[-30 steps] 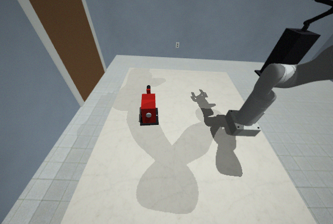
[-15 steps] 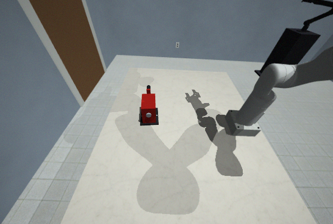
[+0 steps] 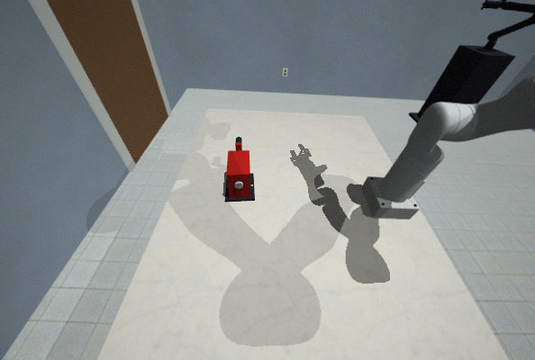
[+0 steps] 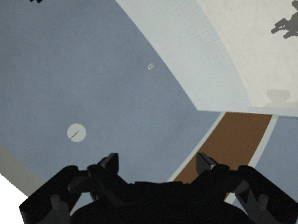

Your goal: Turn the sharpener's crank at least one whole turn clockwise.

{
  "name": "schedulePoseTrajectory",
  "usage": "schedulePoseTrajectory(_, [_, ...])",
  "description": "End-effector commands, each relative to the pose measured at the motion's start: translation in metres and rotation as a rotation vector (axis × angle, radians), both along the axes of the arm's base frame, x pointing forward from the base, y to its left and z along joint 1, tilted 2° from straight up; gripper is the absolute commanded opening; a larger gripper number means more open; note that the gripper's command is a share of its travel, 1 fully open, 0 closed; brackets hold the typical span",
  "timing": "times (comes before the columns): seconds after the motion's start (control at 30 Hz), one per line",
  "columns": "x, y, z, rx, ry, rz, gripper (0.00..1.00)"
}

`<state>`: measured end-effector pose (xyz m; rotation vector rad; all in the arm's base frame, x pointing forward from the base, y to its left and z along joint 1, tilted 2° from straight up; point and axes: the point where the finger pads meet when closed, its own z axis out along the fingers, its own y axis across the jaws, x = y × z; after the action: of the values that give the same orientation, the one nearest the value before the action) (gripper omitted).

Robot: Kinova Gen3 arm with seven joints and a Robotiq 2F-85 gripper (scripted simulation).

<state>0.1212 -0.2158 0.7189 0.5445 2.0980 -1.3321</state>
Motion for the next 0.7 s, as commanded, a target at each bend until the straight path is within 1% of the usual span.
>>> schedulePoseTrajectory(0.0, [0.000, 0.000, 0.000, -0.006, 0.019, -0.001, 1.00])
schedulePoseTrajectory(0.07, [0.000, 0.000, 0.000, -0.006, 0.019, -0.001, 1.00])
schedulePoseTrajectory(0.1, [0.021, 0.003, -0.001, -0.017, 0.082, 0.035, 1.00])
schedulePoseTrajectory(0.37, [0.021, 0.002, -0.003, -0.013, 0.078, 0.035, 1.00])
schedulePoseTrajectory(0.4, [0.042, 0.004, -0.004, -0.024, 0.142, 0.072, 1.00])
schedulePoseTrajectory(0.6, [0.042, 0.004, -0.006, -0.019, 0.138, 0.072, 1.00])
schedulePoseTrajectory(0.63, [0.063, 0.006, -0.009, -0.029, 0.203, 0.109, 1.00])
schedulePoseTrajectory(0.67, [0.063, 0.006, -0.009, -0.029, 0.203, 0.109, 1.00])
